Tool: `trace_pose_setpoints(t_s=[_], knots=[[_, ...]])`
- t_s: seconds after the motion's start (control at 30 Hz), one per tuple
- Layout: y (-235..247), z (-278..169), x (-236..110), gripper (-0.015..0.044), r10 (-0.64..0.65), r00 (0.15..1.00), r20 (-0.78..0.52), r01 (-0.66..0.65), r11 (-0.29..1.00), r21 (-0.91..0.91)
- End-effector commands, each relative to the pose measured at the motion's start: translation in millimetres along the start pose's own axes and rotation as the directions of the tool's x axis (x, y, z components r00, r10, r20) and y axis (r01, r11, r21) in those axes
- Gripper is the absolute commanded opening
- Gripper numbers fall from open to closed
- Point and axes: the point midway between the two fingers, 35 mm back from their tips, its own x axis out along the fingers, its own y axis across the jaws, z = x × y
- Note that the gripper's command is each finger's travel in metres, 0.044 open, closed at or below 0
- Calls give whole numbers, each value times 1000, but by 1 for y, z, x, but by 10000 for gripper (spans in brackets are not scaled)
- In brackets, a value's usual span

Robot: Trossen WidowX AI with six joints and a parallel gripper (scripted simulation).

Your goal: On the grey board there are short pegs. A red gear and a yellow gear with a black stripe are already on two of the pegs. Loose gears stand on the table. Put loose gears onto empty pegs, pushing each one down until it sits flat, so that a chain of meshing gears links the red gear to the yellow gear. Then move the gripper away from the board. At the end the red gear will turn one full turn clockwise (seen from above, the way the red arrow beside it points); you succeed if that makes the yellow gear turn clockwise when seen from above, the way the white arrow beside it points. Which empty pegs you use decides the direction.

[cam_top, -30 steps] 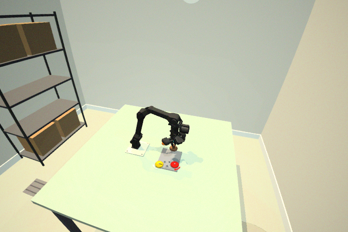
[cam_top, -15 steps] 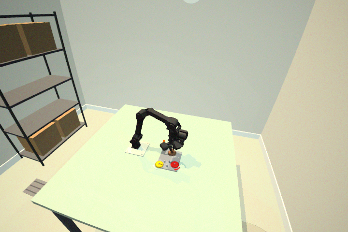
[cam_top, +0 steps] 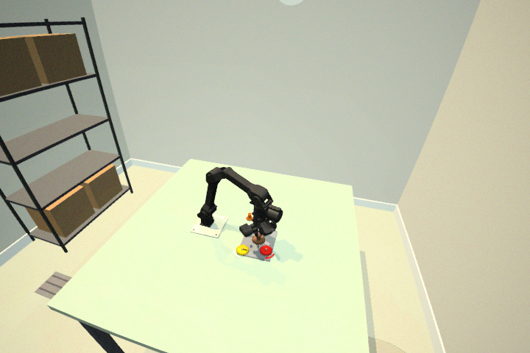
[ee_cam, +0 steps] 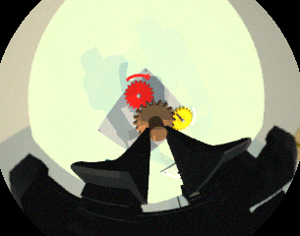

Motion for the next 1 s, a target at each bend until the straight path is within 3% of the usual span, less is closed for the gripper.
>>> trace_pose_setpoints(t_s=[0.0,0.97], knots=[[-12,5,6,0,-5,1000,-1,5,1000,-3],[-32,12,11,0,-6,1000,0,6,1000,-3]])
